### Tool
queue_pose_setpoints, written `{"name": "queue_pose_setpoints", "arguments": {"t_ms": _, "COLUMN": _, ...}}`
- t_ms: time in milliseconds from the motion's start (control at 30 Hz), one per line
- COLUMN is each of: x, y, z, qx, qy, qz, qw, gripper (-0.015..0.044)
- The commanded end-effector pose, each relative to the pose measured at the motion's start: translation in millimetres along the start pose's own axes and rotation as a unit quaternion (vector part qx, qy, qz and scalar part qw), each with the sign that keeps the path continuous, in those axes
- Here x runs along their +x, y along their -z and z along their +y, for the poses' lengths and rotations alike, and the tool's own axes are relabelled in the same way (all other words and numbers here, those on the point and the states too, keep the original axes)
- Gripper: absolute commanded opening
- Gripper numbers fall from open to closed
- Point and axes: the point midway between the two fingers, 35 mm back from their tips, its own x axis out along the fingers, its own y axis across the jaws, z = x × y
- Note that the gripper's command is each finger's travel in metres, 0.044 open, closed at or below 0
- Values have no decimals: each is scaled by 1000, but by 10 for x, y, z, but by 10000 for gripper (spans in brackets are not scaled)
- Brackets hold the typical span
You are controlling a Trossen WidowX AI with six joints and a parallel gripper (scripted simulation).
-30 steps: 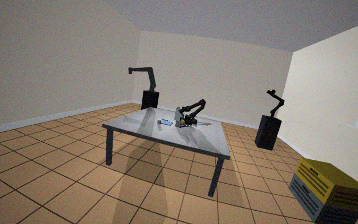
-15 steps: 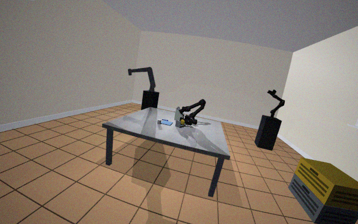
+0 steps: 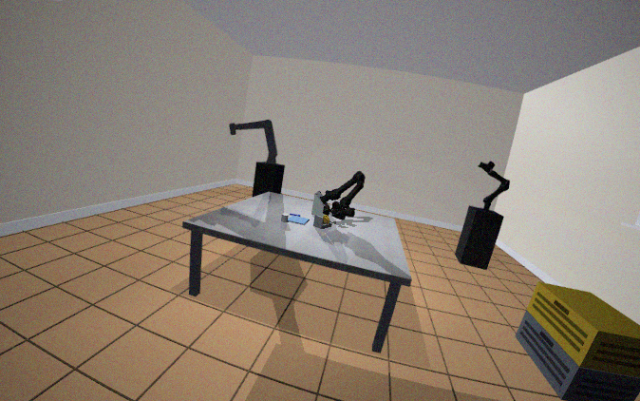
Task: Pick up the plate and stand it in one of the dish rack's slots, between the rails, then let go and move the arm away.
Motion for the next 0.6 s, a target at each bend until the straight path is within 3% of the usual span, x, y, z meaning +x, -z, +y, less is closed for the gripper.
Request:
{"name": "queue_pose_setpoints", "arguments": {"t_ms": 0, "x": 4, "y": -254, "z": -24, "qx": -9, "qy": 4, "qz": 3, "qw": 1000, "gripper": 400}}
{"name": "queue_pose_setpoints", "arguments": {"t_ms": 233, "x": -2, "y": -758, "z": 40, "qx": -14, "qy": -7, "qz": -6, "qw": 1000, "gripper": 400}}
{"name": "queue_pose_setpoints", "arguments": {"t_ms": 567, "x": 66, "y": -767, "z": 64, "qx": -52, "qy": 11, "qz": 4, "qw": 999, "gripper": 400}}
